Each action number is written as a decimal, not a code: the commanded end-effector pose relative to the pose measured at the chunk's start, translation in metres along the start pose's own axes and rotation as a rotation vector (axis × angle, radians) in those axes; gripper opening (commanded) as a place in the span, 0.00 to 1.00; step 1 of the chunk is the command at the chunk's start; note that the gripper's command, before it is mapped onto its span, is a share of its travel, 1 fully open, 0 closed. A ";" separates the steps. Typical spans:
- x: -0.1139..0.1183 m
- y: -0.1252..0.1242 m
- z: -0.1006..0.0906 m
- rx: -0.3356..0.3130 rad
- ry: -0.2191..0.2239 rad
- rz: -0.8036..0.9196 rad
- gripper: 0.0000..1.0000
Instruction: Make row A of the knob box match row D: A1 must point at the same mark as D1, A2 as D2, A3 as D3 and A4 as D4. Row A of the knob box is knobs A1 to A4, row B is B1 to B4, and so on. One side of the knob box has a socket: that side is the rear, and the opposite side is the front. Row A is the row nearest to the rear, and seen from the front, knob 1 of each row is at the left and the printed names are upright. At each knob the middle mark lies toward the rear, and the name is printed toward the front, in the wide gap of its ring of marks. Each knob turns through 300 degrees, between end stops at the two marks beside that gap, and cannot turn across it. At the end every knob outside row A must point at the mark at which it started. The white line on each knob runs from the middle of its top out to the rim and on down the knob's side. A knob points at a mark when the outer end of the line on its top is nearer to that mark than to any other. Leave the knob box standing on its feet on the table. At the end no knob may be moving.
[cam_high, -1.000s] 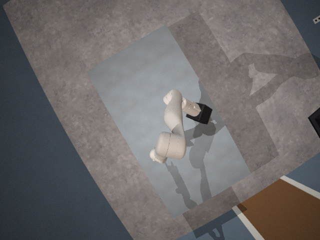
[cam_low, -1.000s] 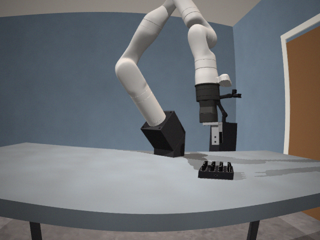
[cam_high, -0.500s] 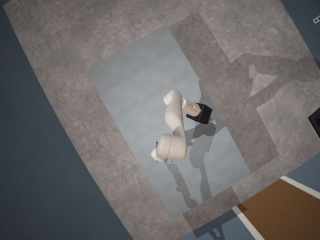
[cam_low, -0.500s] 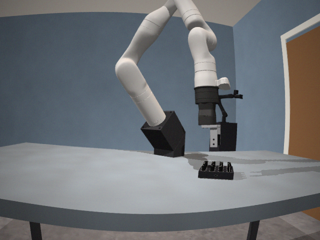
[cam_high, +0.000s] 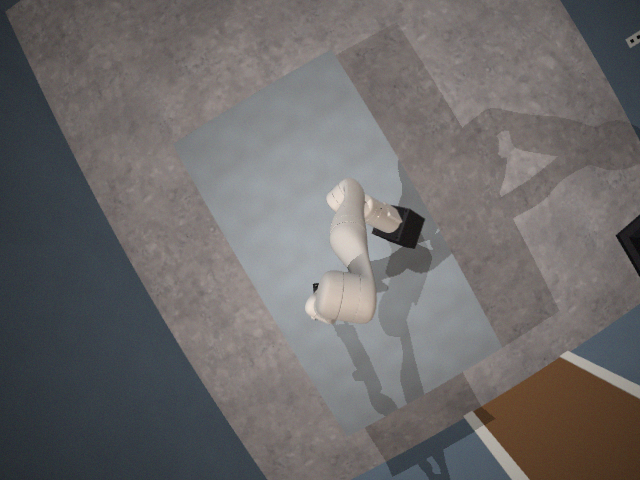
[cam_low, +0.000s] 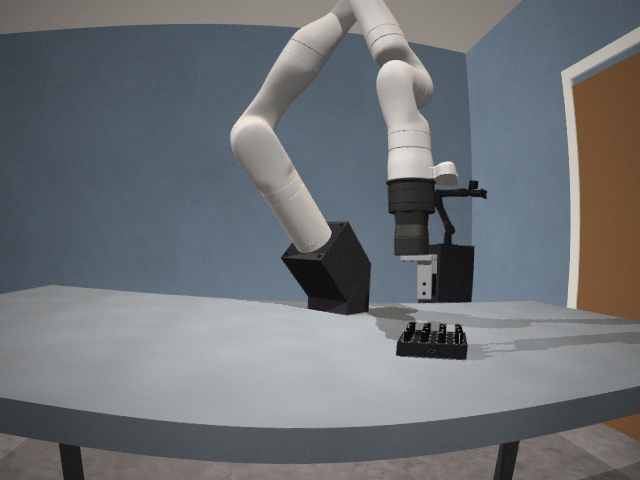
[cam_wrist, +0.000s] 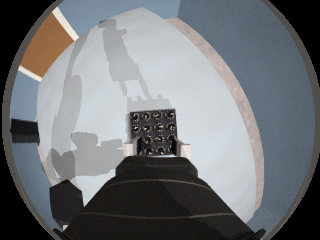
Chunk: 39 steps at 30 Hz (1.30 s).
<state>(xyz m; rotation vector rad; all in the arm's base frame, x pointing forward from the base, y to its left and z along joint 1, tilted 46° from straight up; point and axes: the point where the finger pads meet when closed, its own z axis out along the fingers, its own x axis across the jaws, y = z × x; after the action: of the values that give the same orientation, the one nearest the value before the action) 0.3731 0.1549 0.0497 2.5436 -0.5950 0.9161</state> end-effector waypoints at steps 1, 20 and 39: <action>-0.001 0.002 0.001 -0.004 0.002 -0.003 1.00; -0.008 0.010 0.010 -0.021 0.008 -0.036 1.00; -0.013 0.017 0.017 -0.033 0.012 -0.059 1.00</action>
<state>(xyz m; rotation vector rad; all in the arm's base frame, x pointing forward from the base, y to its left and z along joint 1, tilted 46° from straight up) 0.3642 0.1367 0.0329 2.5118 -0.5251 0.8931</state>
